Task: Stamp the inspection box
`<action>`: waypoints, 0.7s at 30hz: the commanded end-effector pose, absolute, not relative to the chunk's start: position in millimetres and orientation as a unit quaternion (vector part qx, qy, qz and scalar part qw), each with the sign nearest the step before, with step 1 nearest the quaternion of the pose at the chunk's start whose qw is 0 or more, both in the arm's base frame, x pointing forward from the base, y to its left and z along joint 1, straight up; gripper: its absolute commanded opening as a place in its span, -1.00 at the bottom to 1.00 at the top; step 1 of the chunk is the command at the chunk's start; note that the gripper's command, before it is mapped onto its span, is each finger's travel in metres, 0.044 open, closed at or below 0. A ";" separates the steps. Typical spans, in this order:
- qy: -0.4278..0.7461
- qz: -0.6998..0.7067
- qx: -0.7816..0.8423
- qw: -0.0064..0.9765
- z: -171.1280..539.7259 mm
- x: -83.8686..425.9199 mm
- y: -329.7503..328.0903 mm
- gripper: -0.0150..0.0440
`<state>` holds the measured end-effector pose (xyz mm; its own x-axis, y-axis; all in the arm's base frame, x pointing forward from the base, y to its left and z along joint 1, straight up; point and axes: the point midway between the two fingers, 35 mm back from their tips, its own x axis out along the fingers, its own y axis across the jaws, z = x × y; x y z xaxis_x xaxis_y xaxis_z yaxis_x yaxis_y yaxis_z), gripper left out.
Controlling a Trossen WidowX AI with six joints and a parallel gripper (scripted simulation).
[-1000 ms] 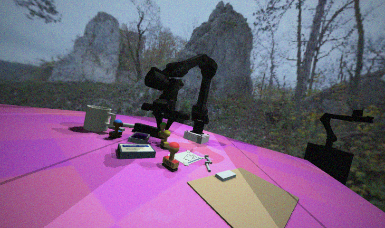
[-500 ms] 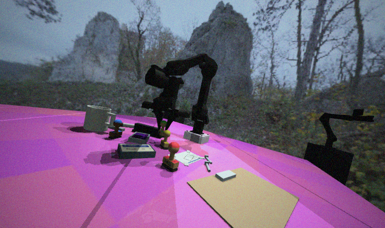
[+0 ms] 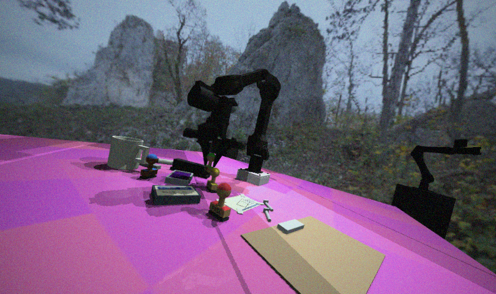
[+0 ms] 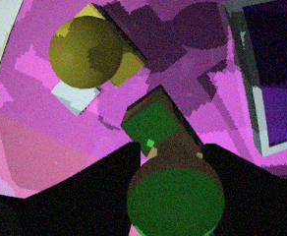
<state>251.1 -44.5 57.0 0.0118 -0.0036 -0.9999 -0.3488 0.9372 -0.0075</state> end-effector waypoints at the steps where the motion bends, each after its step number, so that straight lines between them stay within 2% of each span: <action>1: 0.689 0.123 -0.129 0.703 61.4 252.5 -45.0 -0.49; 21: 0.689 0.123 -0.129 0.703 71.2 251.7 -44.9 -0.49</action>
<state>250.4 -44.5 67.2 0.0112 -0.0035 -0.9999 -0.3483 0.9374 -0.0072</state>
